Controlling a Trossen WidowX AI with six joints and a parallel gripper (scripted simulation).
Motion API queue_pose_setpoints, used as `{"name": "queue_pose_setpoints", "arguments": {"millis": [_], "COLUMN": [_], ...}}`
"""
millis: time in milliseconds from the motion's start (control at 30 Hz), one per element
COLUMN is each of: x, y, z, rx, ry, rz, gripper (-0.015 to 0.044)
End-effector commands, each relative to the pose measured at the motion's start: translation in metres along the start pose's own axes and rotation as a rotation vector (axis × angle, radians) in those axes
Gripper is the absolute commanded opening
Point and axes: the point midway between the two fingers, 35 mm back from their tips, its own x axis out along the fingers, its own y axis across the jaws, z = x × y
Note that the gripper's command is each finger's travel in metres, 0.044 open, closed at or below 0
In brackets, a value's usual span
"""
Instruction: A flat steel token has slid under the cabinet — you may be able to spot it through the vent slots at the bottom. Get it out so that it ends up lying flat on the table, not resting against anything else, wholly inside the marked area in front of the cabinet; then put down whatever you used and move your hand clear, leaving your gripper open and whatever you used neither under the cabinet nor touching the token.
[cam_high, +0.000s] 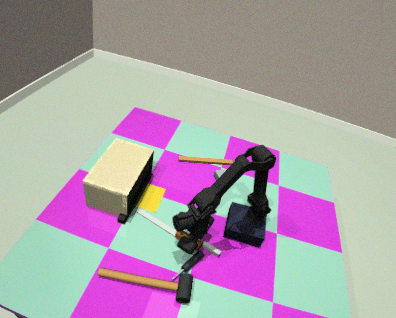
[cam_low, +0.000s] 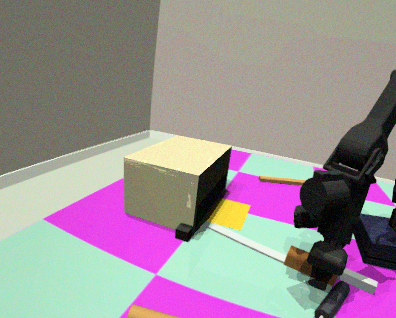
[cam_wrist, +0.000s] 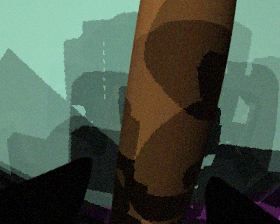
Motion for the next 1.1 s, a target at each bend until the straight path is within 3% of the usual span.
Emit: {"name": "queue_pose_setpoints", "arguments": {"millis": [0, 133, 300, 567, 667, 1067], "x": [0.002, 0.004, 0.002, 0.002, 0.002, 0.002], "y": [0.0, -0.001, 0.0, 0.0, 0.0, 0.001], "z": [0.0, -0.001, 0.0, 0.0, 0.0, 0.012], "rx": [0.001, 0.002, -0.001, -0.001, -0.001, -0.028], "ry": [-0.001, -0.001, -0.001, -0.001, -0.001, -0.002], "rz": [0.0, 0.0, 0.002, 0.002, 0.002, 0.001], "gripper": [0.027, 0.027, 0.0139, 0.0085, 0.0006, 0.0]}}
